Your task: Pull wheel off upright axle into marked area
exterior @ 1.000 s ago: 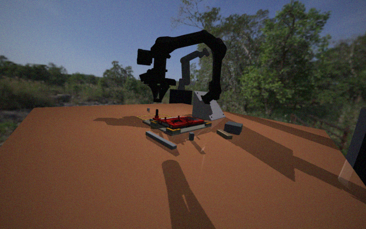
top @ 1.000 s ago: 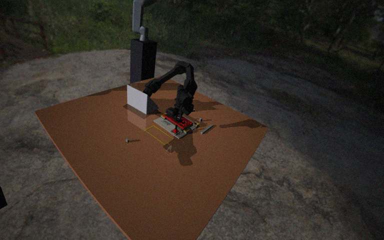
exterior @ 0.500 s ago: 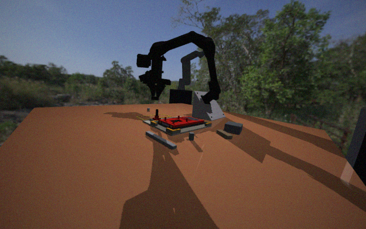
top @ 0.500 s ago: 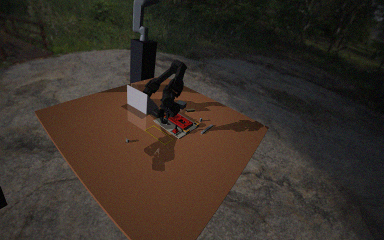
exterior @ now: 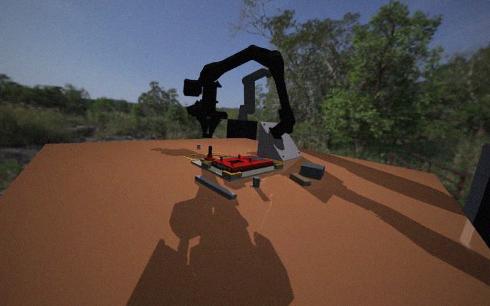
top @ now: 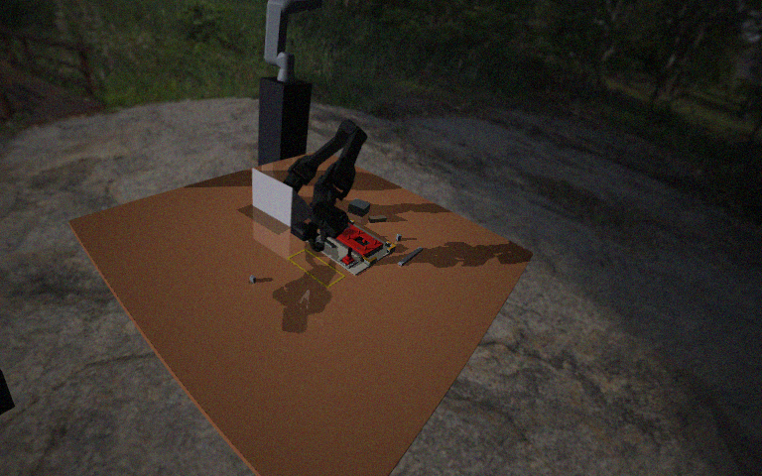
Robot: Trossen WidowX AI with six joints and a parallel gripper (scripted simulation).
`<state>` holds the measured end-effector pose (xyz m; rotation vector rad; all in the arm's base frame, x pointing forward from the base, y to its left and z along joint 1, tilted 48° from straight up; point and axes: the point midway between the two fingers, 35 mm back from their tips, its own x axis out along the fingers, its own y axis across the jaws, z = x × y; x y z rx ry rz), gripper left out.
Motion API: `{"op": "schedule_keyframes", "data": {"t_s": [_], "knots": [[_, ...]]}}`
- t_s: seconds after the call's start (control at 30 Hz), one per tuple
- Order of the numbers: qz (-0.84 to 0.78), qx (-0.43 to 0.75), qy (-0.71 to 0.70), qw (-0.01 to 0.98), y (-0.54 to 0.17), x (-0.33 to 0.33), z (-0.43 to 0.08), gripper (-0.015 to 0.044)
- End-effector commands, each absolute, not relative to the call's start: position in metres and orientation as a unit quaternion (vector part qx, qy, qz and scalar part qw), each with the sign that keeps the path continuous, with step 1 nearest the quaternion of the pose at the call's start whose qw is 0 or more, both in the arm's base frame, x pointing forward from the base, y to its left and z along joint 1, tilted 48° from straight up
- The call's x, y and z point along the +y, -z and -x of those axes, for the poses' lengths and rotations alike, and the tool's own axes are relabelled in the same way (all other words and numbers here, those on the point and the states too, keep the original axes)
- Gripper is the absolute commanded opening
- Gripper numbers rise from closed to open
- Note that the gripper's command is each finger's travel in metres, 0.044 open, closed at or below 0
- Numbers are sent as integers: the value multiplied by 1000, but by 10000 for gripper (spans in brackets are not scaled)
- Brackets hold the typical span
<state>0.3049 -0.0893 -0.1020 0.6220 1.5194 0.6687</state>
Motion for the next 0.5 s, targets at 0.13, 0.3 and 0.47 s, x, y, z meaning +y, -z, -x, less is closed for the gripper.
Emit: {"op": "schedule_keyframes", "data": {"t_s": [0.13,0.3,0.47], "knots": [[-274,664,-291,632,131,-59,-305,0],[-275,663,-293,631,152,-33,-302,0],[-276,663,-293,631,158,-26,-300,0]]}}
